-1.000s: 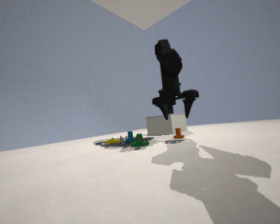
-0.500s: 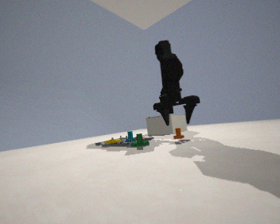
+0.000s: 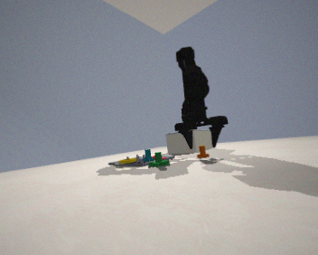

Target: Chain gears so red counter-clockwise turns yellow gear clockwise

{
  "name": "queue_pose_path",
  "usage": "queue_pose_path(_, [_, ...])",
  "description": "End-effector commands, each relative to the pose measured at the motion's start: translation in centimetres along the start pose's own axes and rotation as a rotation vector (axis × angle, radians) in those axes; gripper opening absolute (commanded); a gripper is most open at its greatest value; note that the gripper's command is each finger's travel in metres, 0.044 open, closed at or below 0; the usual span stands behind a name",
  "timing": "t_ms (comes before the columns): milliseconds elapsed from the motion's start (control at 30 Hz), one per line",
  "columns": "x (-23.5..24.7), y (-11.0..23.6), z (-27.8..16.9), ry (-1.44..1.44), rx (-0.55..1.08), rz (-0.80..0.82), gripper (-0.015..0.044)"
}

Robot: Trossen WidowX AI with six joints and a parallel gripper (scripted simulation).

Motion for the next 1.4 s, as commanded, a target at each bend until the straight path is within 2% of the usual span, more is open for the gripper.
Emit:
queue_pose_path(0, [0.0,-0.4,-0.1,-0.004,0.007,0.000,0.0440])
queue_pose_path(100, [0.0,-0.4,-0.1,-0.004,0.007,0.000,0.0440])
queue_pose_path(567, [0.0,-0.4,-0.1,-0.004,0.007,0.000,0.0072])
queue_pose_path(767, [0.0,-0.4,-0.1,-0.004,0.007,0.000,0.0033])
queue_pose_path(833, [0.0,-0.3,-0.1,-0.004,0.007,0.000,0.0000])
queue_pose_path(1367, [0.6,4.1,0.8,-0.004,0.006,0.000,0.0000])
Point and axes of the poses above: the point midway between the two fingers, 35 mm back from their tips, its own y axis back along the fingers, its own x axis across the jaws, z = x × y, the point moved 8 cm from there along y, back along the fingers, and after that the axes turned 12 degrees about y, right-handed, at the moved point
